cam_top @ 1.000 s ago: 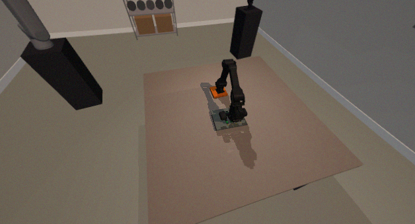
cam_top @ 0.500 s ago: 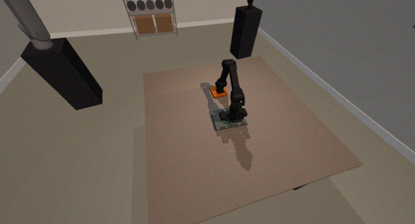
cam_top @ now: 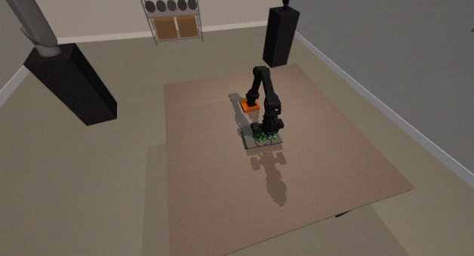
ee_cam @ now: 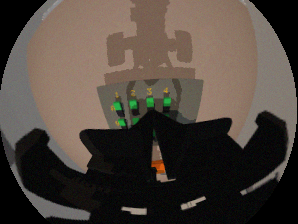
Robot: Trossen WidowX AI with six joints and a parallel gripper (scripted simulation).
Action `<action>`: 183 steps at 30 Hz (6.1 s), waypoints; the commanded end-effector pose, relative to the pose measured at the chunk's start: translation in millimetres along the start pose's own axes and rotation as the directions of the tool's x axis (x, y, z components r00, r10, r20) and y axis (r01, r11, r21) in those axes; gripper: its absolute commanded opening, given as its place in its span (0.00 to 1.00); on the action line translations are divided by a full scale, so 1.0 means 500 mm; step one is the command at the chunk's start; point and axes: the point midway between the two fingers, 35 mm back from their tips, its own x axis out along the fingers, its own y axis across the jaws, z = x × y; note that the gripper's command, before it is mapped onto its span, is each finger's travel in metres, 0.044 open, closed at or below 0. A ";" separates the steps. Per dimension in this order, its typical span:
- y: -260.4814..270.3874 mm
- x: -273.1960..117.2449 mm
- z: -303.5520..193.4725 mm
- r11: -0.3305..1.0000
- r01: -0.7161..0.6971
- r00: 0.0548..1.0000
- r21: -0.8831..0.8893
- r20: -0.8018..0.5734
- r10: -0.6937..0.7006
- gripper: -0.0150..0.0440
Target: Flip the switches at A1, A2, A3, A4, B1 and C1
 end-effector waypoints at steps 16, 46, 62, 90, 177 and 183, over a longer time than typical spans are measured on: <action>-0.066 0.031 0.001 1.000 0.002 1.000 -0.004 -0.009 -0.002 0.25; -0.066 0.079 0.002 1.000 0.002 1.000 -0.004 -0.009 -0.002 0.25; -0.066 0.079 0.002 1.000 0.002 1.000 -0.004 -0.009 -0.002 0.25; -0.066 0.086 0.002 1.000 0.002 1.000 -0.004 -0.009 -0.002 0.25; 0.133 0.081 -0.079 1.000 -0.007 1.000 -0.004 -0.012 0.007 0.25; 0.133 0.081 -0.079 1.000 -0.007 1.000 -0.004 -0.012 0.007 0.25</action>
